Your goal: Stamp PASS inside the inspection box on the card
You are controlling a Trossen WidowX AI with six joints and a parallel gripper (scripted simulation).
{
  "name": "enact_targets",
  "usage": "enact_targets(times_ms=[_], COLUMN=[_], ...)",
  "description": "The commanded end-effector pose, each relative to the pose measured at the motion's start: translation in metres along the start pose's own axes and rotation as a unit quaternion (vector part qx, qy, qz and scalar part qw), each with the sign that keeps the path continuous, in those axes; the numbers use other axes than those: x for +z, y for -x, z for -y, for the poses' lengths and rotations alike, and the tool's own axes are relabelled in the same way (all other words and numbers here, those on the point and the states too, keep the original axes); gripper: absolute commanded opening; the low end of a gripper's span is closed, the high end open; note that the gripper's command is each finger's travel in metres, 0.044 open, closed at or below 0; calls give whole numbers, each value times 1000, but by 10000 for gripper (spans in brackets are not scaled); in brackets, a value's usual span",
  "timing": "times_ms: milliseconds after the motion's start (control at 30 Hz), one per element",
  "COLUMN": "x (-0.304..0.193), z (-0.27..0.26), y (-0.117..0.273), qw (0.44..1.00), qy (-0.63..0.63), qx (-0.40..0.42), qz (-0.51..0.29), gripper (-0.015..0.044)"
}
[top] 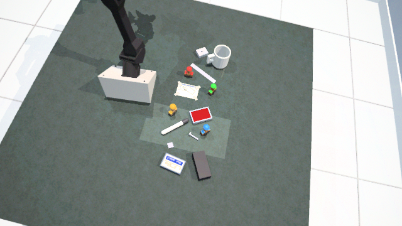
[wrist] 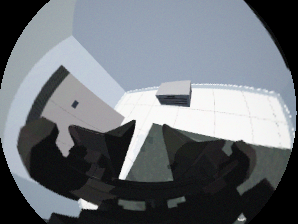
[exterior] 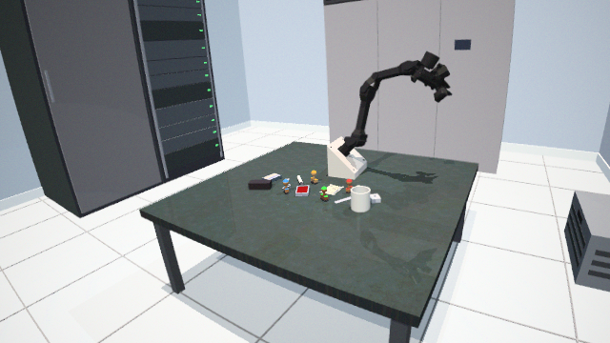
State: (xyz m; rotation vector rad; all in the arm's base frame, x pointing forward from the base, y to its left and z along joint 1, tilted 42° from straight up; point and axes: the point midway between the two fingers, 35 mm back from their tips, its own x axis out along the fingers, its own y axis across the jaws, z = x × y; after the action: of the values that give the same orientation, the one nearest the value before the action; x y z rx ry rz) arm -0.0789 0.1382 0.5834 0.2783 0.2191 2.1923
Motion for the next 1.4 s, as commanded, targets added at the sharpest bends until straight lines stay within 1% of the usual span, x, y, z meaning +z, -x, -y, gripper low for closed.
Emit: enact_targets(times_ms=[0,167,367,567,733,1000,1133,1367], x=[-5,-17,-29,-63,-97,-154,-182,-264], z=[74,161,248,332,385,434,447,454], y=[-13,-9,21,70,127,212,249,333], qw=[996,981,955,915,876,815,787,707], qy=[-35,-77,-99,-168,-215,-286,-320,-434], qx=[-82,-174,-277,-364,-429,-501,-525,-556], qz=[-12,-25,-25,-38,-46,-51,-51,-45], gripper=[213,213,213,213,213,213,213,213])
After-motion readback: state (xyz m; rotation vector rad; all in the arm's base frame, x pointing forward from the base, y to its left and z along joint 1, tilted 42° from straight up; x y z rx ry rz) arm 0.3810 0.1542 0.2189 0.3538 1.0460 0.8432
